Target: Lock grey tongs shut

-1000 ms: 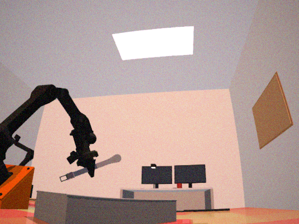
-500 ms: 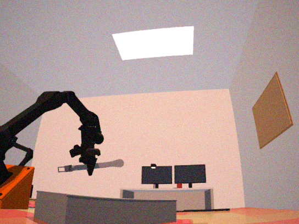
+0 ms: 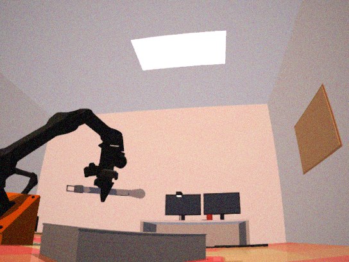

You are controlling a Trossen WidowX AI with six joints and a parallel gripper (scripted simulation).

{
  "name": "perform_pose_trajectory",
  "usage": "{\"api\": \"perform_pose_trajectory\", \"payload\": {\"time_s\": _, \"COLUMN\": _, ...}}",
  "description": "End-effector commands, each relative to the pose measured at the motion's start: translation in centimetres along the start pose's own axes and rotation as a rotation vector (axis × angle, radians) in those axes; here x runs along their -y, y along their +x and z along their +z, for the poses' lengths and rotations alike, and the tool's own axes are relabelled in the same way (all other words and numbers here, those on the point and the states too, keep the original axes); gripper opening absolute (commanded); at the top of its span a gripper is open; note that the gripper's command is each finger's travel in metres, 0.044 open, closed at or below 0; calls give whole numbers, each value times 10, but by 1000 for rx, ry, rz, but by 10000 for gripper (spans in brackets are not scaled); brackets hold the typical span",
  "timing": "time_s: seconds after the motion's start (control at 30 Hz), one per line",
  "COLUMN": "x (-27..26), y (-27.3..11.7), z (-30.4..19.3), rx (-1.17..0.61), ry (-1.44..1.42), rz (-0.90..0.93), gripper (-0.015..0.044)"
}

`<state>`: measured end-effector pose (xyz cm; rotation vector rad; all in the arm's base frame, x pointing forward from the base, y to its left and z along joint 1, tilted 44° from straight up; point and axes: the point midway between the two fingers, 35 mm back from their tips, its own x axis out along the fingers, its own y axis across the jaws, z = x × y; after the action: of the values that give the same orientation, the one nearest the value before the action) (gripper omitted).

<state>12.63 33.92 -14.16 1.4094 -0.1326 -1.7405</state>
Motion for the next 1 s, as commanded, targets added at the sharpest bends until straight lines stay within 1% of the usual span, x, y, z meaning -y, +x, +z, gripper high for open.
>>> {"api": "perform_pose_trajectory", "payload": {"time_s": 0.0, "x": 1, "y": -3, "z": 0, "rx": 5, "ry": 4, "rz": -6, "gripper": -150}}
{"api": "perform_pose_trajectory", "payload": {"time_s": 0.2, "x": 1, "y": 1, "z": 0, "rx": 4, "ry": 4, "rz": -6, "gripper": -150}}
{"api": "perform_pose_trajectory", "payload": {"time_s": 0.97, "x": 4, "y": 39, "z": -5, "rx": 4, "ry": 5, "rz": -6, "gripper": -150}}
